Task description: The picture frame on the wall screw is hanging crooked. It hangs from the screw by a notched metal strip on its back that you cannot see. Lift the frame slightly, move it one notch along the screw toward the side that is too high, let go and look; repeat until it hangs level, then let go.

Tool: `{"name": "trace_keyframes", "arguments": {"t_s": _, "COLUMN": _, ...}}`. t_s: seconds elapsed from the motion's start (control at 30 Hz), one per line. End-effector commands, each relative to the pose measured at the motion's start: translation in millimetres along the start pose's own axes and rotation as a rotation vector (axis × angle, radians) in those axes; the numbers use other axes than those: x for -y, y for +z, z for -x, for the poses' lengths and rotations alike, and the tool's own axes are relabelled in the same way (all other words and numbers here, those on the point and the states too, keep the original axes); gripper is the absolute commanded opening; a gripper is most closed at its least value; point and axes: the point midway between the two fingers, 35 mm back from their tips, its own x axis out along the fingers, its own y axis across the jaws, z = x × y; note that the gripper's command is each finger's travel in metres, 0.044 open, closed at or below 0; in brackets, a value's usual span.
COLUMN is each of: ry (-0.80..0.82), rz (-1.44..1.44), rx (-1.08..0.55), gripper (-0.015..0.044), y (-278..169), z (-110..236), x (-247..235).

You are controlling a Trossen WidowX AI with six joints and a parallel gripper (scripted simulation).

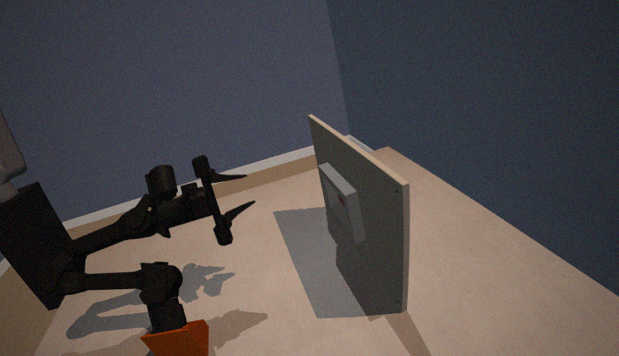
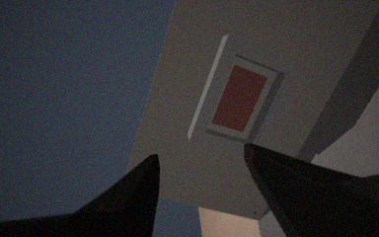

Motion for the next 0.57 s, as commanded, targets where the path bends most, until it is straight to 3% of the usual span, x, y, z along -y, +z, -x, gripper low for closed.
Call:
{"name": "trace_keyframes", "arguments": {"t_s": 0.0, "ry": -0.007, "rz": 0.008, "rx": 0.001, "gripper": 0.026, "y": 0.3, "z": 2.6, "x": 1.2}}
{"name": "trace_keyframes", "arguments": {"t_s": 0.53, "ry": -0.011, "rz": 0.019, "rx": 0.0, "gripper": 0.026, "y": 0.4, "z": 6.3, "x": 1.8}}
